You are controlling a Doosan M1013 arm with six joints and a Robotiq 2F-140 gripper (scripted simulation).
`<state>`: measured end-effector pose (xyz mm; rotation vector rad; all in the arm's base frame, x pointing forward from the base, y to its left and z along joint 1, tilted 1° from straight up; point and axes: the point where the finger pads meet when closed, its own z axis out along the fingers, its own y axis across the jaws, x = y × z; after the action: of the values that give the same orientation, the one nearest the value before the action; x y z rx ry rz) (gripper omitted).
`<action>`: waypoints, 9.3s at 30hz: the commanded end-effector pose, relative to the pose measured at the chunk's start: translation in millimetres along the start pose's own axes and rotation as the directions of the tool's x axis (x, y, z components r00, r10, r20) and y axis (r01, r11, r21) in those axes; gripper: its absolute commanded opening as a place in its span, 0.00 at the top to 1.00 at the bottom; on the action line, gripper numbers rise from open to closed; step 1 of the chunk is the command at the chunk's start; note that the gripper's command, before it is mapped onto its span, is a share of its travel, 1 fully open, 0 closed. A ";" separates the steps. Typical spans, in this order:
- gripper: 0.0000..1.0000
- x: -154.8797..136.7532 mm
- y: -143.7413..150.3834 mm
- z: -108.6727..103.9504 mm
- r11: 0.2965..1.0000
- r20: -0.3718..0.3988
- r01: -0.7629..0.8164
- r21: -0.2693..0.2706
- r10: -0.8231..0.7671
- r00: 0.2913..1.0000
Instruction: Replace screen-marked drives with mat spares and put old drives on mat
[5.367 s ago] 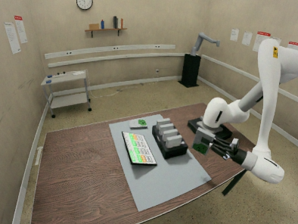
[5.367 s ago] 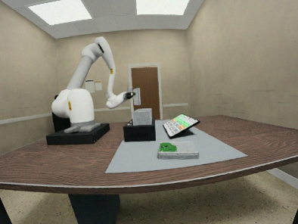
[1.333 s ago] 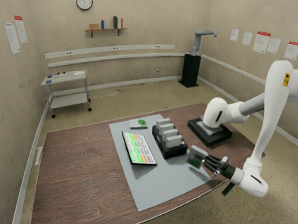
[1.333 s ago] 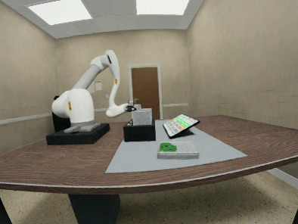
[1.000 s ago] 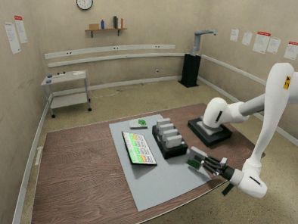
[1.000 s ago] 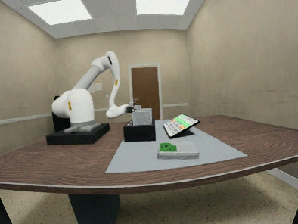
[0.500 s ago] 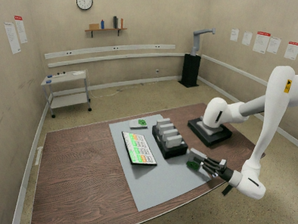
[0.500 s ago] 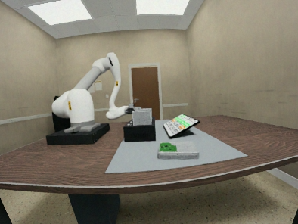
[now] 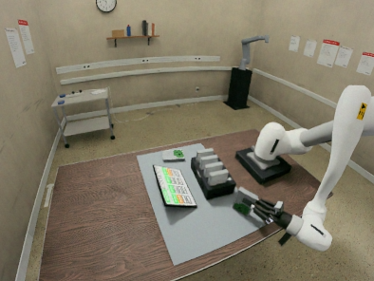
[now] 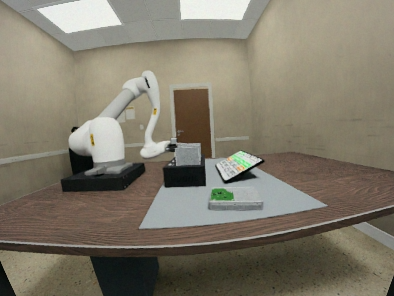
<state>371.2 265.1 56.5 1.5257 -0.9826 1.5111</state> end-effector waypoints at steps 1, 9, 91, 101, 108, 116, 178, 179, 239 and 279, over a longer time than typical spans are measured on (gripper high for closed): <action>0.90 -1.1 -0.1 -0.1 1.000 0.000 -0.001 0.000 0.001 1.000; 0.90 -3.6 -0.1 -0.1 1.000 0.000 -0.001 0.000 0.001 1.000; 0.60 -4.8 -0.1 -0.1 1.000 0.000 -0.001 0.000 0.001 1.000; 0.60 -4.8 -0.1 -0.1 1.000 0.000 -0.001 0.000 0.001 1.000; 0.60 -4.8 -0.1 -0.1 1.000 0.000 -0.001 0.000 0.001 1.000; 0.60 -4.8 -0.1 -0.1 1.000 0.000 -0.001 0.000 0.001 1.000; 0.60 -4.8 -0.1 -87.3 1.000 0.000 -0.001 0.000 0.001 1.000; 0.60 -4.8 -0.1 -87.6 1.000 0.000 -0.001 0.000 0.001 1.000; 0.60 85.8 0.0 -88.1 1.000 0.000 -0.001 0.000 0.001 1.000; 0.60 121.2 0.2 -87.2 1.000 0.063 0.000 -0.002 0.000 0.998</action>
<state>335.1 343.6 178.2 1.5437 -0.9945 1.4974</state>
